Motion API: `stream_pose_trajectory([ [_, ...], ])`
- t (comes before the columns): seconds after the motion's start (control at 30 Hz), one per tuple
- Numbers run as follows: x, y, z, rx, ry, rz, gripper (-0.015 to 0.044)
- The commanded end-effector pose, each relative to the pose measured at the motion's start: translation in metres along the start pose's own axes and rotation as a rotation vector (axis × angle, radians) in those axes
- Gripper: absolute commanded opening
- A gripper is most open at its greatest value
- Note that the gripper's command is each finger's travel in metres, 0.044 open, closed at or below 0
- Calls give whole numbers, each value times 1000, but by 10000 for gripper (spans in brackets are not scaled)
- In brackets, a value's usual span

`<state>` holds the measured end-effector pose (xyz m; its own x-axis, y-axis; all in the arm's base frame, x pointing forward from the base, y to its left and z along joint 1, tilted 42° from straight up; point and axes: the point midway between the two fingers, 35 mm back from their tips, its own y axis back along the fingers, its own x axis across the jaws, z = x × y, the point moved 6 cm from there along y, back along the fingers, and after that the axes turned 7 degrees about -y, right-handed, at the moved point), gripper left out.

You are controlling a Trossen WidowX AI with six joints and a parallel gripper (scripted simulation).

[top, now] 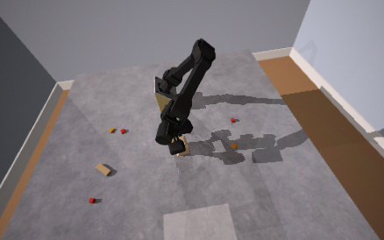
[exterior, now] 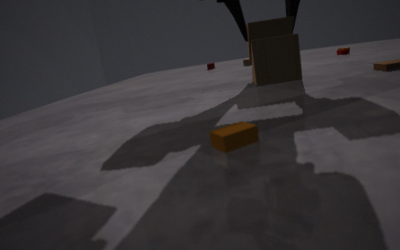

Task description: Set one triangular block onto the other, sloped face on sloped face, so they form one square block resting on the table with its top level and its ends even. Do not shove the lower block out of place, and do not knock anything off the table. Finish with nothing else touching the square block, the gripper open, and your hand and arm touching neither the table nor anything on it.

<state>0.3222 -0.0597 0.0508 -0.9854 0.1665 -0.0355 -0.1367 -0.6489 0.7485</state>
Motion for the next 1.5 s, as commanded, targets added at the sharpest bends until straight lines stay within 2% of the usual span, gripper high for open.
stream_pose_trajectory([
  [0.0,-1,0,1,-5,-3,-5,0],
  [1.47,1,-21,9,-7,-2,-6,0],
])
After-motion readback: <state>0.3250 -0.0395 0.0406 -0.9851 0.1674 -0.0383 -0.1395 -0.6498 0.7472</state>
